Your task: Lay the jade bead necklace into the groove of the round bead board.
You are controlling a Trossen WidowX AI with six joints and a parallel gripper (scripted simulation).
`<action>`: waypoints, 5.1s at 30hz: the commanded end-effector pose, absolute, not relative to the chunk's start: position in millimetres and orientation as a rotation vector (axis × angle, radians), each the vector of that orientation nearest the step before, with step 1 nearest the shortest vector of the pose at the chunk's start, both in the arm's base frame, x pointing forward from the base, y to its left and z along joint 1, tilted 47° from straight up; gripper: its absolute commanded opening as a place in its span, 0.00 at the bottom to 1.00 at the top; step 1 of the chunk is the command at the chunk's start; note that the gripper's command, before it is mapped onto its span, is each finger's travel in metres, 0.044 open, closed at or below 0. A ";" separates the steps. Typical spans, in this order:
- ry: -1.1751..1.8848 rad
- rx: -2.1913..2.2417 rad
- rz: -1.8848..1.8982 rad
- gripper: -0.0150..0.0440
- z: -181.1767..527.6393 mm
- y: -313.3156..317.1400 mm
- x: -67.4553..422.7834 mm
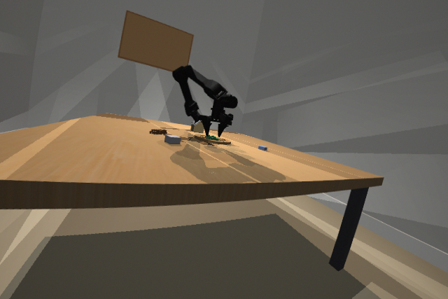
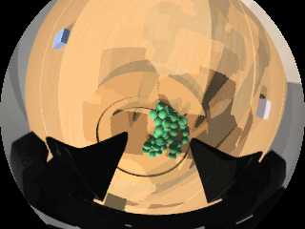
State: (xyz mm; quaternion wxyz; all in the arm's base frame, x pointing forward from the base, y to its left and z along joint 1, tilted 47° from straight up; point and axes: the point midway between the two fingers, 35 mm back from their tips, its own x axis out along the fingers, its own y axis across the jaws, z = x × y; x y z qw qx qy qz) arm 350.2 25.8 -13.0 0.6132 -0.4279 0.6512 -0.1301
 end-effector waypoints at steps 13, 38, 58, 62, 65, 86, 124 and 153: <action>1.502 -0.989 -0.299 0.45 -14.3 25.2 349.8; 1.502 -0.989 -0.299 0.25 -14.3 25.2 349.8; 1.502 -0.989 -0.299 0.25 -14.3 25.2 349.8; 1.502 -0.989 -0.299 0.25 -14.3 25.2 349.8; 1.502 -0.989 -0.299 0.25 -14.3 25.2 349.8; 1.506 -1.000 -0.297 0.25 -27.2 46.0 351.2; 1.502 -0.996 -0.300 0.92 -32.6 46.5 353.0; 1.505 -1.000 -0.297 1.00 -29.8 48.7 352.5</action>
